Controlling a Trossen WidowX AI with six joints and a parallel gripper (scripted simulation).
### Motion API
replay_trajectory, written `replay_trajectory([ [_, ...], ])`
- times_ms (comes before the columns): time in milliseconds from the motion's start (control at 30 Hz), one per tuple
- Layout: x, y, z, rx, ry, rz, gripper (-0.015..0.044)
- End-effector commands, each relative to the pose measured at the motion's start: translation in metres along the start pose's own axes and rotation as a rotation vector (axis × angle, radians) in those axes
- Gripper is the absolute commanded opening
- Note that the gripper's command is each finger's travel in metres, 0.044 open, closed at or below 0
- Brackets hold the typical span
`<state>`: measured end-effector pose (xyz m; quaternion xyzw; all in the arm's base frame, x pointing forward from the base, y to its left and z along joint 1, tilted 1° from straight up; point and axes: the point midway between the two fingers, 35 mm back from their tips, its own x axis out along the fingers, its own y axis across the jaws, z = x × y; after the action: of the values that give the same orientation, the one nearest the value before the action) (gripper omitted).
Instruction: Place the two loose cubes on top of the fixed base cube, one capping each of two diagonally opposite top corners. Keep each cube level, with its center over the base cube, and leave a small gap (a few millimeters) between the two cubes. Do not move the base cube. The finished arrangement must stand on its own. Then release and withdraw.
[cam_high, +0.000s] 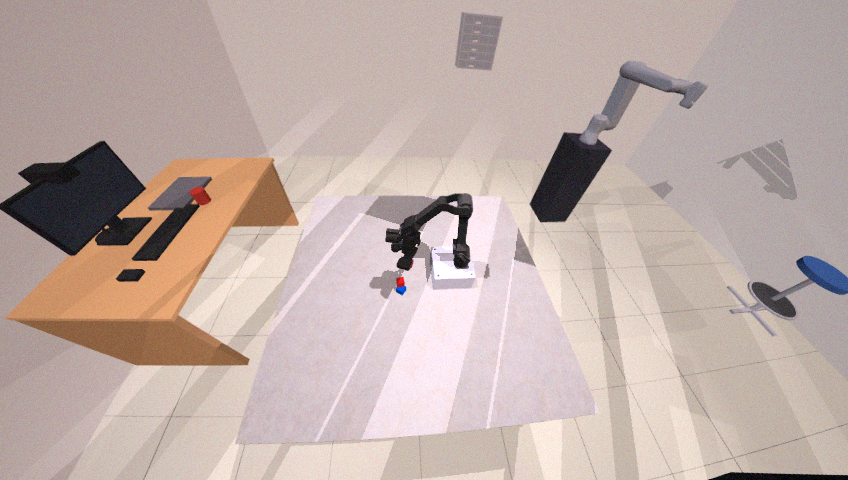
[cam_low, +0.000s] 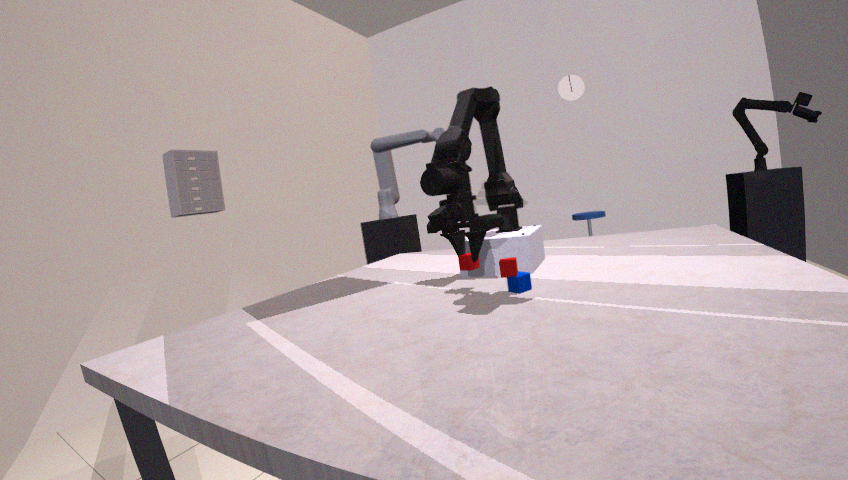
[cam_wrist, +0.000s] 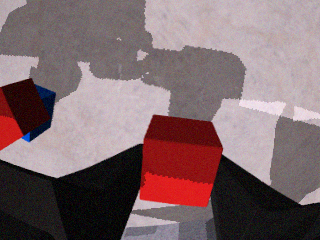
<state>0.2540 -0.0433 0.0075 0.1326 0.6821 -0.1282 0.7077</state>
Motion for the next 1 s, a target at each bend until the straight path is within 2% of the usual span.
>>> replay_trajectory([
  [0, -0.015, 0.001, 0.002, -0.003, -0.005, 0.004, 0.0105],
  [500, -0.062, -0.001, -0.004, -0.003, -0.005, 0.004, 0.0105],
  [667, -0.064, 0.001, -0.004, 0.012, -0.005, 0.004, 0.0105],
  [967, -0.063, 0.026, 0.000, 0.208, -0.004, 0.007, 0.0105],
])
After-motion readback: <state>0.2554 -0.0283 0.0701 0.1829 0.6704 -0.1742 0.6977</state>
